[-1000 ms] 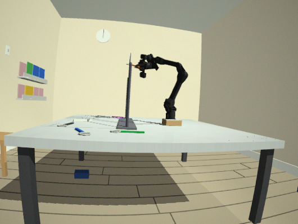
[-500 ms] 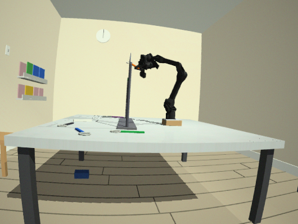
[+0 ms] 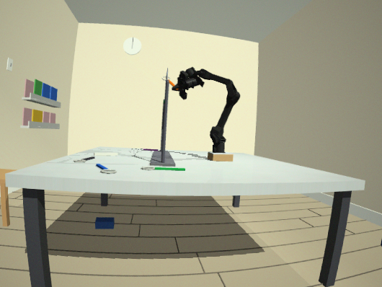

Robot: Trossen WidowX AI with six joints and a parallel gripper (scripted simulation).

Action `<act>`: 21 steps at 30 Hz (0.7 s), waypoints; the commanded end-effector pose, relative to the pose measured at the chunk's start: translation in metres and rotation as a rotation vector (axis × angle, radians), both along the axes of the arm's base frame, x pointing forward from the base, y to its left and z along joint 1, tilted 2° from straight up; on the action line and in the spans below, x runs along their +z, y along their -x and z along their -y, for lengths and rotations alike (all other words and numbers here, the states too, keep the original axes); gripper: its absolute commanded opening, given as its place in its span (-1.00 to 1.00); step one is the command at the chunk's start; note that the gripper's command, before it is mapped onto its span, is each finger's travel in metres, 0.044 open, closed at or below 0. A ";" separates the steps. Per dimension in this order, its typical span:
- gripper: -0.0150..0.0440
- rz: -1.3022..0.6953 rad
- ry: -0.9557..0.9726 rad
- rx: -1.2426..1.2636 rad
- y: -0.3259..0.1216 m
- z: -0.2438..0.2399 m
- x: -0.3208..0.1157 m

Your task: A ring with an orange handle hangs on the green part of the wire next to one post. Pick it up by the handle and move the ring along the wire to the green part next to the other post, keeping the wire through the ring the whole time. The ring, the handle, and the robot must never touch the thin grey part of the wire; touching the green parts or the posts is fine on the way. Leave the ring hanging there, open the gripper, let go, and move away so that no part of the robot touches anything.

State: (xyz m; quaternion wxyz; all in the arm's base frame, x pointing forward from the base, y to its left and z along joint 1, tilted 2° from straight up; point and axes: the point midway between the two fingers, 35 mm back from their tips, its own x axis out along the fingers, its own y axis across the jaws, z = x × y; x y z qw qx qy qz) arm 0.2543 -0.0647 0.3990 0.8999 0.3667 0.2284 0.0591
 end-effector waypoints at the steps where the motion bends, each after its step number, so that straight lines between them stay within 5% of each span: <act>1: -1.00 0.001 0.072 -0.005 0.000 0.001 0.000; 21: -1.00 -0.015 0.358 -0.036 0.000 0.010 -0.006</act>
